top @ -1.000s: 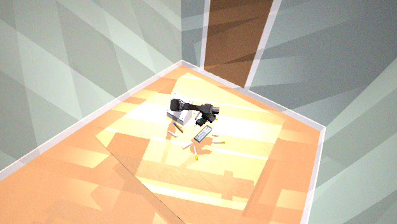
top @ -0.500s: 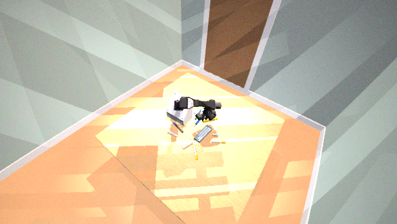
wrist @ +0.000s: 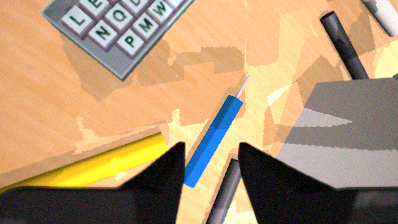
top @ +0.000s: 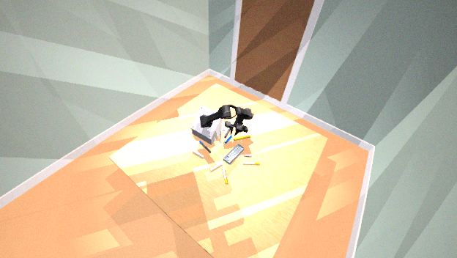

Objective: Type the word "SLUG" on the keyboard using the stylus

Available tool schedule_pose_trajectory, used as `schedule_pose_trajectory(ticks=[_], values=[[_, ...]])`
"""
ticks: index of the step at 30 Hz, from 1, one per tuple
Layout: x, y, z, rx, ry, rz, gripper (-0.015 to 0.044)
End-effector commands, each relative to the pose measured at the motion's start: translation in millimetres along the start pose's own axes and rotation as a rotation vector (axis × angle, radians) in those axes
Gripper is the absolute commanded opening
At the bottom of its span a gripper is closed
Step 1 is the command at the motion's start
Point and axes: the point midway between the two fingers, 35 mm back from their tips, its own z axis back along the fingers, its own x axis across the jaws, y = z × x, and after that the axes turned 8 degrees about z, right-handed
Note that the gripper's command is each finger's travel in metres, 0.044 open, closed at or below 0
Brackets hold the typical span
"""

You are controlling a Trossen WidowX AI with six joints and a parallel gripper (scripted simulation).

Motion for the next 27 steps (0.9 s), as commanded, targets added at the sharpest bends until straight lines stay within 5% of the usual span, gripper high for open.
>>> schedule_pose_trajectory(ticks=[1, 27], values=[[-0.7, 43.4, -4.4, -0.282, 0.054, -0.534, 0.0150], [0.6, 48.4, -11.8, -0.324, 0.040, -0.631, 0.0150]])
